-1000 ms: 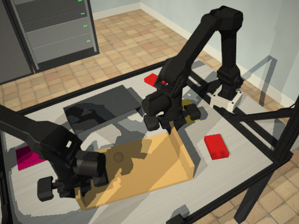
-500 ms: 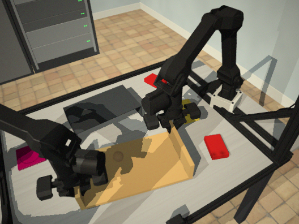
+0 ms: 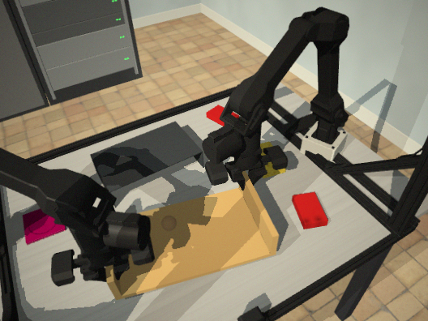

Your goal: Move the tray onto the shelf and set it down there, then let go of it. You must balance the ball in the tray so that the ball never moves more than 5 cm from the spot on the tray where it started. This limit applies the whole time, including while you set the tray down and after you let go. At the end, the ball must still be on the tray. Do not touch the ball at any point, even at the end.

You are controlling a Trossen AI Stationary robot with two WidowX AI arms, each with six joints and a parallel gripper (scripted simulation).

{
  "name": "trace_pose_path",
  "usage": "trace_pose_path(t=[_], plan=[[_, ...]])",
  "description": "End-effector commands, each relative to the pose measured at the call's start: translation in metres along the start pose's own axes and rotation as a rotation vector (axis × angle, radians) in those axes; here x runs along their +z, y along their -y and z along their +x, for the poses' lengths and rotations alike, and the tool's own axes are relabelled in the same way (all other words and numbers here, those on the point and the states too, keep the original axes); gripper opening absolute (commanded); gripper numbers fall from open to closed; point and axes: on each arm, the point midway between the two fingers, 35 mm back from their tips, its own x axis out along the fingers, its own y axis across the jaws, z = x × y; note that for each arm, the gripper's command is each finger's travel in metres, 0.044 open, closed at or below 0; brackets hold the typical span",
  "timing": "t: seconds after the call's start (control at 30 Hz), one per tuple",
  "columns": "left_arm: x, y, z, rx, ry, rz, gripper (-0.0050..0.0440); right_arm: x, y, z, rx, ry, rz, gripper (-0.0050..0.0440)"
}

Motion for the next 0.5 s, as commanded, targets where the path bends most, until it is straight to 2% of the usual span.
trace_pose_path(t=[0.0,0.47], plan=[[-0.0006,0.0004,-0.0065,-0.002,-0.004,0.0,0.002,-0.0008,0.0004,-0.0046,-0.001,-0.007,-0.001,0.002],[-0.0006,0.0003,-0.0089,-0.002,-0.004,0.0,0.002,-0.0008,0.0003,-0.0096,-0.001,-0.007,-0.001,0.002]])
